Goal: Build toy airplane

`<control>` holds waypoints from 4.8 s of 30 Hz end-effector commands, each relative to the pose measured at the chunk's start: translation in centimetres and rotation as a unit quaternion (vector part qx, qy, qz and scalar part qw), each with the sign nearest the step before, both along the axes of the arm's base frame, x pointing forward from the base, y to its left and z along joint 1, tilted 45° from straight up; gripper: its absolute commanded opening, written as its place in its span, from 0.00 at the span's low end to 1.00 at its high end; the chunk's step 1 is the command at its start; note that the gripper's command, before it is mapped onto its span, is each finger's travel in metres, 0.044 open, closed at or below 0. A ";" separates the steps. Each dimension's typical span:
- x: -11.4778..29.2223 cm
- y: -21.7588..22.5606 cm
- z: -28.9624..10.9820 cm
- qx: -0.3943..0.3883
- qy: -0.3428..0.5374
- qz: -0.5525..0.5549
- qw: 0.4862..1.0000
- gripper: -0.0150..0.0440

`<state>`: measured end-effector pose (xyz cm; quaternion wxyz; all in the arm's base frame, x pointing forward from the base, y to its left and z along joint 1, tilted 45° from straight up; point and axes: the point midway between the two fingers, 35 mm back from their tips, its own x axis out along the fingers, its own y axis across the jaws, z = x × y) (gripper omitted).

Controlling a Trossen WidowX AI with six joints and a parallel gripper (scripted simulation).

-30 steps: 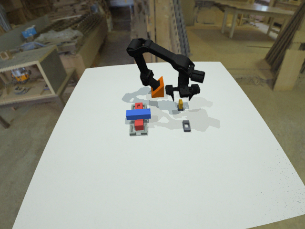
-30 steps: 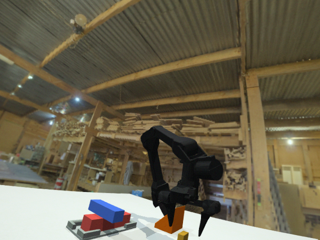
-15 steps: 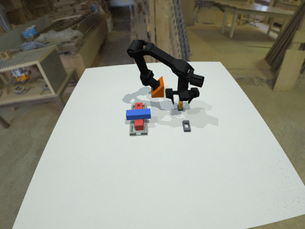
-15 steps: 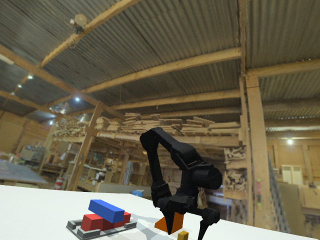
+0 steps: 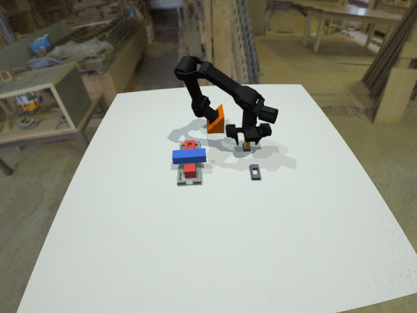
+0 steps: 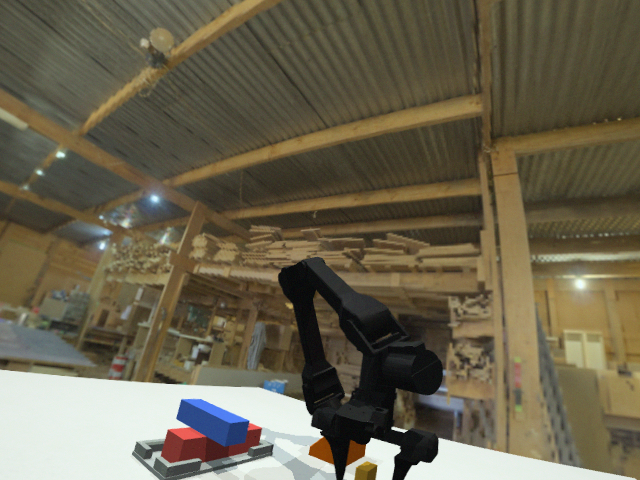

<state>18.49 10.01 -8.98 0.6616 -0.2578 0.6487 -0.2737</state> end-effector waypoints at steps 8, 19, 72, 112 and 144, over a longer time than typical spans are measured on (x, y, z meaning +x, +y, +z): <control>0.0 -0.2 -0.1 -0.002 0.001 0.003 1.000 0.47; 0.0 -0.1 -0.1 -0.002 0.001 0.003 1.000 0.25; 0.2 8.6 9.9 0.001 0.003 0.004 1.000 0.25; 3.1 -1.6 17.7 0.012 0.004 0.013 1.000 0.25; 1.1 -10.4 22.3 -0.002 0.013 0.017 1.000 0.25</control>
